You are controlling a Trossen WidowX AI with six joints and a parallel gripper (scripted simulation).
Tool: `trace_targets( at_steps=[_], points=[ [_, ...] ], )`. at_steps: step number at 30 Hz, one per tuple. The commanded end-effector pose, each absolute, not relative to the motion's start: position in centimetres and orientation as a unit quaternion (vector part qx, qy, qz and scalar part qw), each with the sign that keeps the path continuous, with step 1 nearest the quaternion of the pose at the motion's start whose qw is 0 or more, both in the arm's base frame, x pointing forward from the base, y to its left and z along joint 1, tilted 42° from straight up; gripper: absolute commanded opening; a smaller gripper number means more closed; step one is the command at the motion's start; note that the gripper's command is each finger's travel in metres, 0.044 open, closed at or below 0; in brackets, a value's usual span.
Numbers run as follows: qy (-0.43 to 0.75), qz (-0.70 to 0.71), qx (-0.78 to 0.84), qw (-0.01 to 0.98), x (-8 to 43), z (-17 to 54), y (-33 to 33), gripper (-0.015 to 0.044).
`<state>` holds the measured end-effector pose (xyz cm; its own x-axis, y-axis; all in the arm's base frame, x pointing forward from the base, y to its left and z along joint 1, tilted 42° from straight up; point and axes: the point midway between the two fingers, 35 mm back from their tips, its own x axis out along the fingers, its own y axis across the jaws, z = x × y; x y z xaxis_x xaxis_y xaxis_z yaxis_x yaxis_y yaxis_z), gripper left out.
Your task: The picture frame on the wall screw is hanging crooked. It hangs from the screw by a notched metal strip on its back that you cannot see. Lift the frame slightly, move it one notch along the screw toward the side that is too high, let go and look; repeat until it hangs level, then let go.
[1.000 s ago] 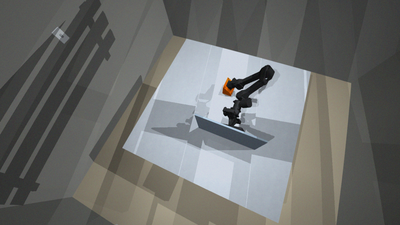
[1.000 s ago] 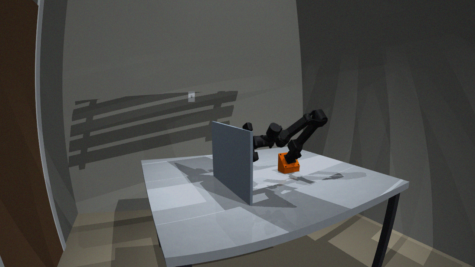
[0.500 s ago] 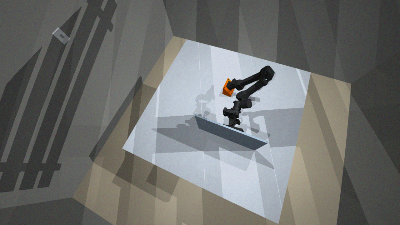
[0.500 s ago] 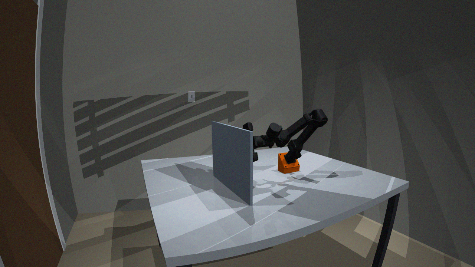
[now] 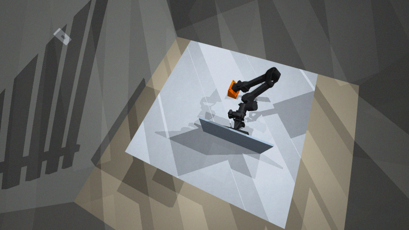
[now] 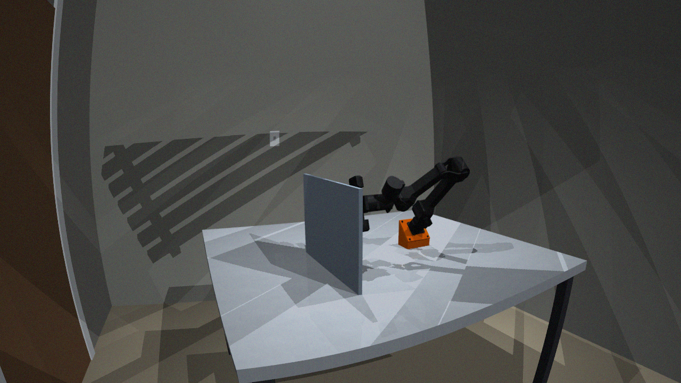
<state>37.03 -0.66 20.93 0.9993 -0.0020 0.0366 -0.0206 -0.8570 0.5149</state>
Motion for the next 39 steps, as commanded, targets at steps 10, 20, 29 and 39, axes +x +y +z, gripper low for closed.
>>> trace_targets(
  at_steps=[10, 20, 29, 39],
  points=[
    [-0.006, 0.016, 0.952, 0.306, 37.03, 20.94, -0.60, 0.0000],
    [-0.007, 0.016, 0.943, 0.333, 37.02, 20.95, -0.58, 0.0000],
    [-0.007, 0.016, 0.938, 0.346, 37.02, 20.94, -0.57, 0.0000],
    [-0.008, 0.015, 0.926, 0.378, 37.01, 20.95, -0.55, 0.0000]
  ],
)
